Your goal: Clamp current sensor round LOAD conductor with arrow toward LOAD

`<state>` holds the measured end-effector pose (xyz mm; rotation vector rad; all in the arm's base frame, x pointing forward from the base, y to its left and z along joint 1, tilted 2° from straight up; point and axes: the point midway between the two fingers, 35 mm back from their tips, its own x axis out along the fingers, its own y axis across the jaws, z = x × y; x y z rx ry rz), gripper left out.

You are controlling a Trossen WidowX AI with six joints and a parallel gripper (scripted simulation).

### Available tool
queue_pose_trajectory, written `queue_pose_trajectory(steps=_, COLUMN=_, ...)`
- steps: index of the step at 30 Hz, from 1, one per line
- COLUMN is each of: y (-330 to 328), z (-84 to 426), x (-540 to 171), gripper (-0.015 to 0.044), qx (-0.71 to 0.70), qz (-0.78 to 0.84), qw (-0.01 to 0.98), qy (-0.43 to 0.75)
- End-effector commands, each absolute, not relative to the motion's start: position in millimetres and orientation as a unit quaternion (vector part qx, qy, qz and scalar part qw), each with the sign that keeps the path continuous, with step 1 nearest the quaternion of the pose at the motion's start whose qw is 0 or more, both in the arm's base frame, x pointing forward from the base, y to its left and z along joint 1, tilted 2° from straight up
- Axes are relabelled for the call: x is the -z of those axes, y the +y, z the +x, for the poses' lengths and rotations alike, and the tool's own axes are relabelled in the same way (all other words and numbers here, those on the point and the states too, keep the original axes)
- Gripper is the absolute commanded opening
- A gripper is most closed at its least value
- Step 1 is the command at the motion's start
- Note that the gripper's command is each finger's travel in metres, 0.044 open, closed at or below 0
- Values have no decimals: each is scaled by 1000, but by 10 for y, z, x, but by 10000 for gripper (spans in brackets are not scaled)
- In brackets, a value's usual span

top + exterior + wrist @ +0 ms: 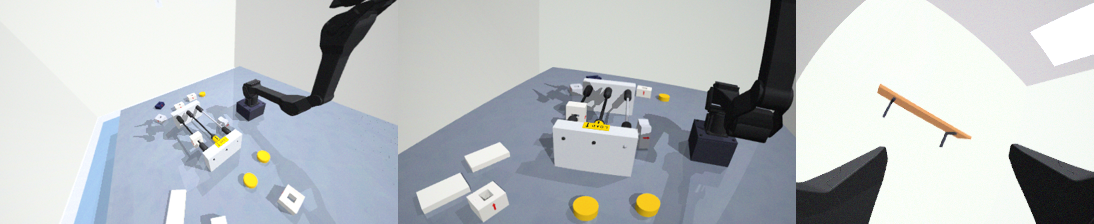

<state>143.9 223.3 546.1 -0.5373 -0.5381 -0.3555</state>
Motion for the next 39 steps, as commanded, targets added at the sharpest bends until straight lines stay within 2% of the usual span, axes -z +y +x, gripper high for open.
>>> queue_pose_trajectory(steps=1, y=2216, z=1418, x=-5474, gripper=426, qx=172, qz=-259, qw=913, qy=-263)
queue_pose_trajectory(steps=2, y=2161, z=1355, x=-5511, gripper=440, qx=168, qz=-253, qw=914, qy=-269)
queue_pose_trajectory(steps=9, y=1339, z=825, x=-5810, gripper=440, qx=139, qz=-177, qw=920, qy=-323)
queue_pose_trajectory(steps=17, y=247, z=833, x=-5776, gripper=440, qx=131, qz=-89, qw=930, qy=-331)
queue_pose_trajectory(steps=23, y=-391, z=1275, x=-5469, gripper=440, qx=116, qz=-24, qw=947, qy=-297)
queue_pose_trajectory(steps=28, y=-653, z=1816, x=-5050, gripper=440, qx=96, qz=16, qw=964, qy=-246)
queue_pose_trajectory(steps=33, y=-644, z=2390, x=-4503, gripper=440, qx=70, qz=34, qw=981, qy=-178)
queue_pose_trajectory(steps=39, y=-316, z=2947, x=-3733, gripper=440, qx=30, qz=24, qw=996, qy=-84)
